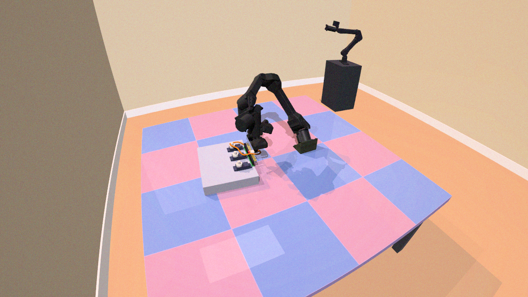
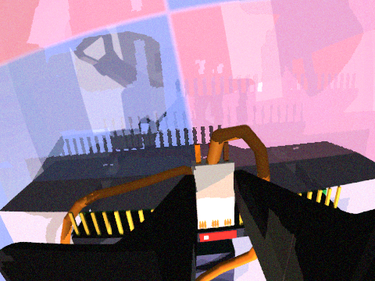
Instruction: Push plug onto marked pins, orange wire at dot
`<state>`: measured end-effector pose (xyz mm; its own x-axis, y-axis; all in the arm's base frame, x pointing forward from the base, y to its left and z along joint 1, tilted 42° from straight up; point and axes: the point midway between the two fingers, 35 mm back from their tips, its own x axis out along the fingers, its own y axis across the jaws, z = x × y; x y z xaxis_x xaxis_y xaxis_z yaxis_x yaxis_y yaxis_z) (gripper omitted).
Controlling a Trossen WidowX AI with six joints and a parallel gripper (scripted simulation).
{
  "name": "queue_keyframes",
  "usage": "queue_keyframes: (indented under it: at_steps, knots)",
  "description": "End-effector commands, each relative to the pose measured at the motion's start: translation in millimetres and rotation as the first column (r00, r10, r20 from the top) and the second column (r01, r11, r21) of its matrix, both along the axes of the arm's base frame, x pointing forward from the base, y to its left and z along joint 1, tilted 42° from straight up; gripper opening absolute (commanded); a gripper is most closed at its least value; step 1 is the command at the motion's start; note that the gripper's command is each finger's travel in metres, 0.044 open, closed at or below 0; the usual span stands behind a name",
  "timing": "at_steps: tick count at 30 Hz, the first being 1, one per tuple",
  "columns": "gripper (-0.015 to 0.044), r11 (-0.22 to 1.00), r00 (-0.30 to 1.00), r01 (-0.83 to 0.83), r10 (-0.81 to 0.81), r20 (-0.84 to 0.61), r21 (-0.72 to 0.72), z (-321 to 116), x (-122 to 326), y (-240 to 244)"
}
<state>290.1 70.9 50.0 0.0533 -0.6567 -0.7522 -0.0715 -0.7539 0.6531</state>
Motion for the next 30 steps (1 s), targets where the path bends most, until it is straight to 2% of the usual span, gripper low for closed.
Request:
queue_keyframes:
  at_steps: [1, 5, 14, 22, 30]
  knots:
    - [0.0000, 1.000, 1.000, -0.003, 0.003, 0.003, -0.003, 1, 5, -1]
    - [0.0000, 1.000, 1.000, -0.003, 0.003, 0.004, -0.003, 2, 7, -1]
    - [0.0236, 1.000, 1.000, -0.003, 0.003, 0.003, -0.003, -1, 4, 0]
    - [0.0440, 1.000, 1.000, -0.003, 0.003, 0.002, -0.001, 41, 1, 38]
    - [0.0440, 1.000, 1.000, -0.003, 0.003, 0.002, -0.001, 42, 1, 39]
